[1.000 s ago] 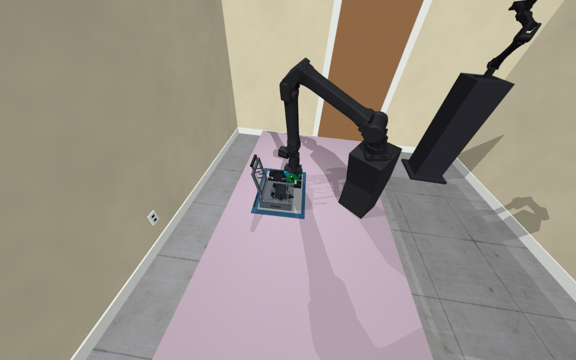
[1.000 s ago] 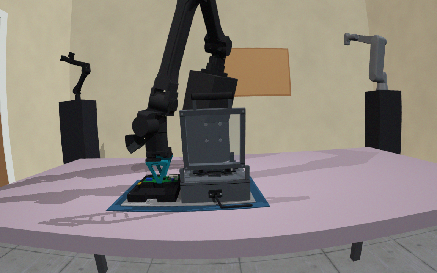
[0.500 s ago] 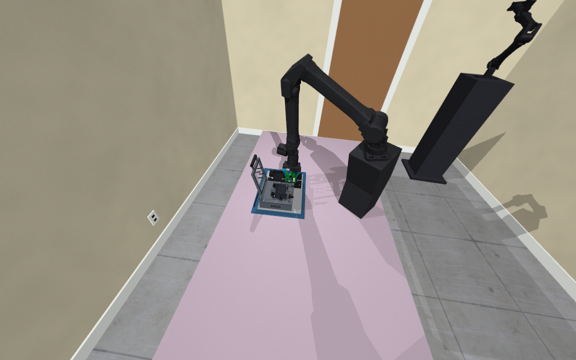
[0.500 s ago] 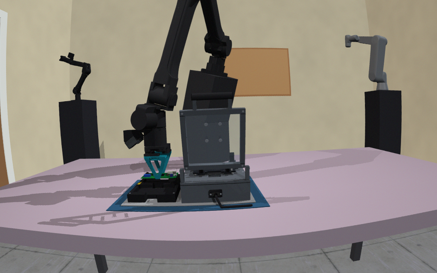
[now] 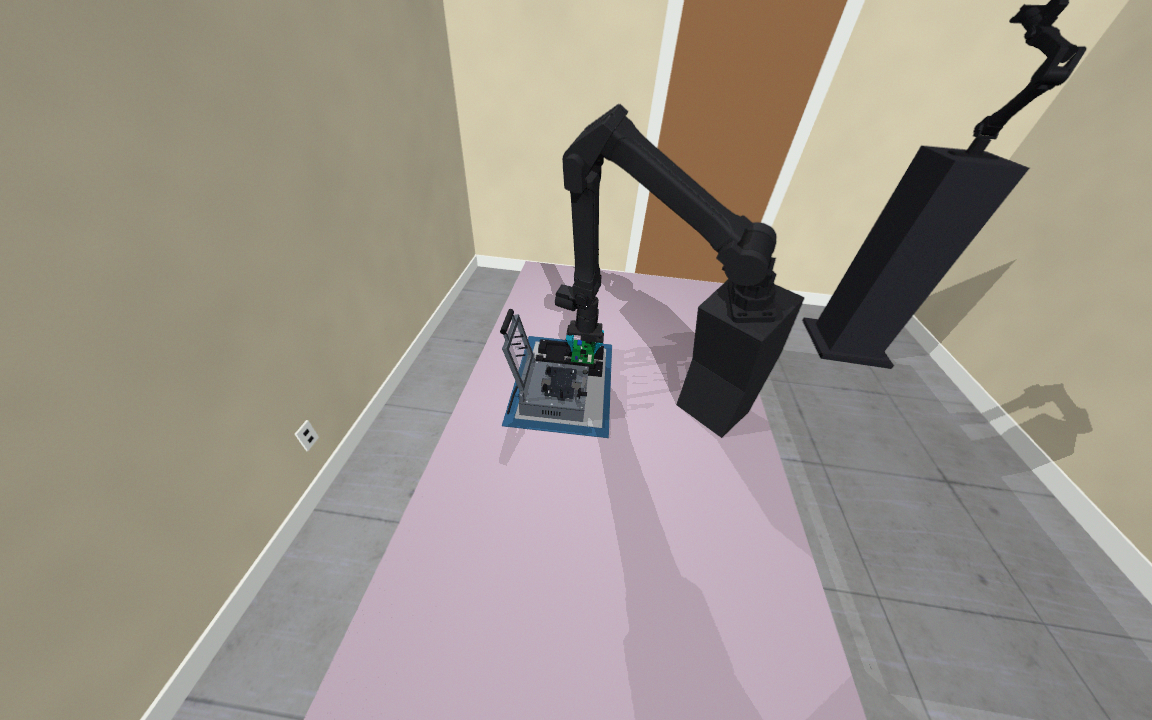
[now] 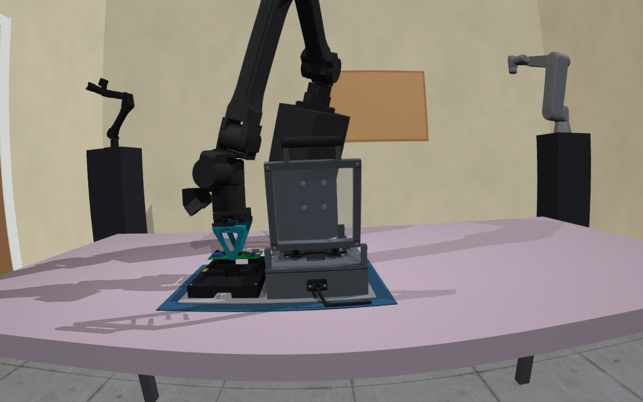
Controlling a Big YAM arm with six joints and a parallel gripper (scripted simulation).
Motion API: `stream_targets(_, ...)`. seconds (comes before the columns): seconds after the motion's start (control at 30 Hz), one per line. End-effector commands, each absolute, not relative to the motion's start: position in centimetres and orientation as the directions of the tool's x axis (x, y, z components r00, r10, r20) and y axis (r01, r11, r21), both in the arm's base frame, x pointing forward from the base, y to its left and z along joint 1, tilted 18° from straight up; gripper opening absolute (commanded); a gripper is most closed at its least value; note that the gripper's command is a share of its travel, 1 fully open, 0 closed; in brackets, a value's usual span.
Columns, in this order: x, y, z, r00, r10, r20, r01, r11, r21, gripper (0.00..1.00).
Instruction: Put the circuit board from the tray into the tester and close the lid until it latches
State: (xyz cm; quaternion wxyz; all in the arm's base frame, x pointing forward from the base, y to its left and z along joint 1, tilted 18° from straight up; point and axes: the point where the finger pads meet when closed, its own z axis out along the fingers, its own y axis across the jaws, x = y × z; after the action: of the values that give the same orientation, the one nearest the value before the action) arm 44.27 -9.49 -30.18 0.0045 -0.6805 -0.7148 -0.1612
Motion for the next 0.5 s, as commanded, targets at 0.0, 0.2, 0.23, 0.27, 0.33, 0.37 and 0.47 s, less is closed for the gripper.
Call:
stream_targets(0.0,44.2,-10.3,-29.4,-0.069,0.972,0.225,0.974,0.017,0.224,0.72)
stream_targets(0.2,43.4,-10.1,-30.2,-0.063,0.971,0.233,0.978,0.014,0.207,0.72)
stream_targets(0.23,43.4,-10.1,-30.3,-0.062,0.970,0.233,0.979,0.014,0.205,0.72)
stream_targets(0.27,43.3,-10.0,-30.3,-0.062,0.970,0.234,0.979,0.013,0.204,0.72)
stream_targets(0.33,43.2,-10.0,-30.4,-0.061,0.970,0.235,0.979,0.013,0.202,0.72)
stream_targets(0.37,43.2,-10.0,-30.4,-0.061,0.970,0.235,0.979,0.013,0.202,0.72)
stream_targets(0.47,43.2,-10.1,-30.3,-0.061,0.970,0.234,0.979,0.013,0.202,0.72)
